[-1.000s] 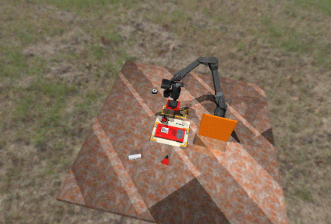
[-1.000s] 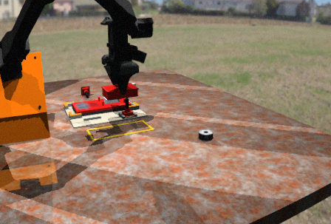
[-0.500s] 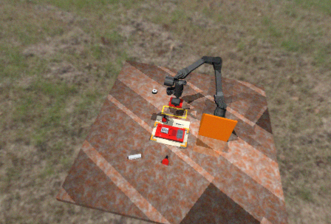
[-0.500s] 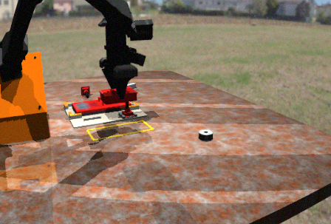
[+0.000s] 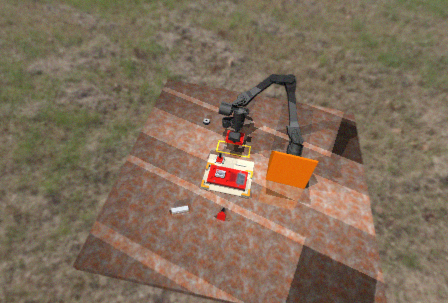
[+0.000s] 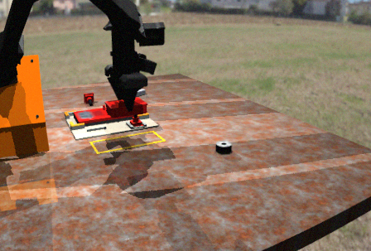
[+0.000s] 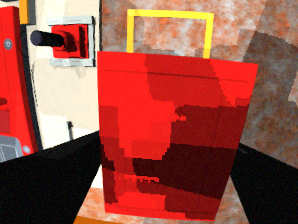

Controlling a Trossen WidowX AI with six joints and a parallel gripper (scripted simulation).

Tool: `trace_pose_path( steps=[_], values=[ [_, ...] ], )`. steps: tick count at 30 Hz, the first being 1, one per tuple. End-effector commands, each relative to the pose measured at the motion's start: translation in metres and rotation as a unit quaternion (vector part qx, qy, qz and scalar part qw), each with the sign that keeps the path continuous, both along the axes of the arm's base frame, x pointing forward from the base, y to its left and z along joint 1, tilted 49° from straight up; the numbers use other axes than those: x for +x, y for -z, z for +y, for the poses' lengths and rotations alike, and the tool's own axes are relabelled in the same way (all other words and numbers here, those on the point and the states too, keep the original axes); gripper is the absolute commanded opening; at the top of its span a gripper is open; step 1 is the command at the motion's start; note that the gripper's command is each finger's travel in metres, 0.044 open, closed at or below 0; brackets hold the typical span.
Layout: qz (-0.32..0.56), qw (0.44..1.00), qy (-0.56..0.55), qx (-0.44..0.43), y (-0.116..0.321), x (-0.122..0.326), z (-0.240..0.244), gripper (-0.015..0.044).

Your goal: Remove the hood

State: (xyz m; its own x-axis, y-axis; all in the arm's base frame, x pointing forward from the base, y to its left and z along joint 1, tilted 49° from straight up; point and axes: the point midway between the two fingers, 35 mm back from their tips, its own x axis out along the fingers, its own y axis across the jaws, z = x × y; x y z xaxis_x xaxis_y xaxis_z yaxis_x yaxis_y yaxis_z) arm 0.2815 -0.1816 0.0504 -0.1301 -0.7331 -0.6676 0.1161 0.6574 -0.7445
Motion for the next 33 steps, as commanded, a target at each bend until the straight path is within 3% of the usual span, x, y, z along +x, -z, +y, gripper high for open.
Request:
trace_pose_path(
  steps=[1,33],
  values=[
    [0.003,1.000,-0.001,0.000,0.003,-0.001,-0.003,0.0000],
    [0.003,1.000,-0.001,0.000,0.021,-0.004,-0.022,0.0000]
  ],
)
